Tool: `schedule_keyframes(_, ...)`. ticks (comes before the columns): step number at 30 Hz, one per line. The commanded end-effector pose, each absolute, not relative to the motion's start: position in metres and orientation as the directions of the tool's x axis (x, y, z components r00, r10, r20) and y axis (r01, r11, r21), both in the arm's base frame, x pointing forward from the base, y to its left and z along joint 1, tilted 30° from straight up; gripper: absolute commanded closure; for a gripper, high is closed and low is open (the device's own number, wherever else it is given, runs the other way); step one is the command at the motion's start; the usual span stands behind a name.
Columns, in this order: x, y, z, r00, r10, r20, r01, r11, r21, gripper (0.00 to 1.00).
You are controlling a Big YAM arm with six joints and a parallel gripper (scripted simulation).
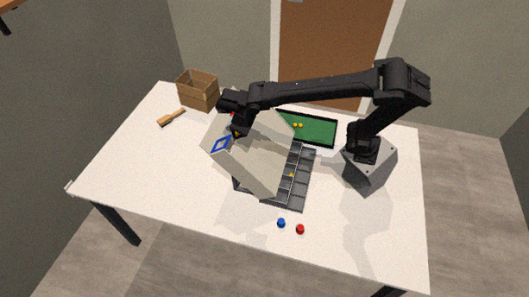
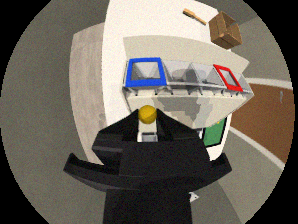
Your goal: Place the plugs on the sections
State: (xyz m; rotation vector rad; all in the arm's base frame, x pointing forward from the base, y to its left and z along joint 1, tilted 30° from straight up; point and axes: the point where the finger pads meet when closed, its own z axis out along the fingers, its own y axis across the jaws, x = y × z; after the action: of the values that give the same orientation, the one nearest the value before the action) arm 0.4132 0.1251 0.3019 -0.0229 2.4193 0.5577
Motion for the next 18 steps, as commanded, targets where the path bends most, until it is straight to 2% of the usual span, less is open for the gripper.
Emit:
schedule_keyframes(1,0.457,0.124,0.332,-0.759,0.123,-0.639,-0.17,0.91,0.377,1.0)
schedule_keyframes(18,0.48,0.126,0.34,-0.733,0.122,-0.669,-0.198,0.903,0.381,1.0)
